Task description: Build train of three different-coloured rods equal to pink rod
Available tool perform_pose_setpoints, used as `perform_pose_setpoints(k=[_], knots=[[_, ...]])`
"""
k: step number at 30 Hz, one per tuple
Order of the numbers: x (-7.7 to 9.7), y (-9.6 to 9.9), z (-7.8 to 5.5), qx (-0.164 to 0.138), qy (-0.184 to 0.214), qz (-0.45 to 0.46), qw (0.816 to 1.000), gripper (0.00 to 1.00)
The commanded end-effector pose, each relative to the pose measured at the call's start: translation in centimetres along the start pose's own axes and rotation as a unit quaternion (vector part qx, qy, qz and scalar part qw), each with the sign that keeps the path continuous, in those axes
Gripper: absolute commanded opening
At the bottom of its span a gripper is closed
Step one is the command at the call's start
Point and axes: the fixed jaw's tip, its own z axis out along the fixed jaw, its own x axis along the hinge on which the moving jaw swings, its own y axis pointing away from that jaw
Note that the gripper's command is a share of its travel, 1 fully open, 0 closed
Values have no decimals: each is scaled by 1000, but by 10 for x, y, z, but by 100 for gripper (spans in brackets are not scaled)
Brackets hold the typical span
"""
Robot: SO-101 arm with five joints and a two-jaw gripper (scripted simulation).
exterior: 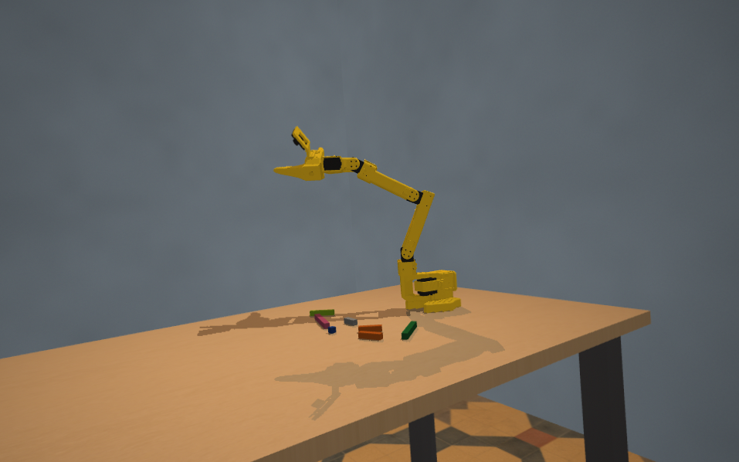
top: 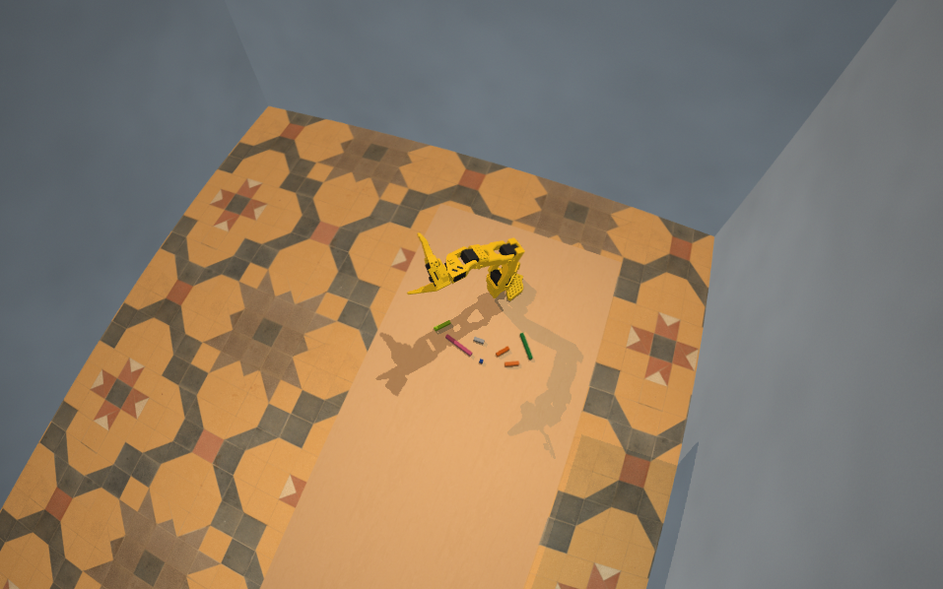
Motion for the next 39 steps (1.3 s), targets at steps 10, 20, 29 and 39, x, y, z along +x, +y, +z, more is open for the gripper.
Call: perform_pose_setpoints(k=[10, 20, 29, 39], knots=[[-1, -1, -1, 1, -1, 1, 1000, 100], [19, 12, 4, -26, 39, -13, 999, 100], [38, 28, -1, -66, 83, -56, 993, 100], [65, 46, -3, -110, 136, -84, 981, 100]])
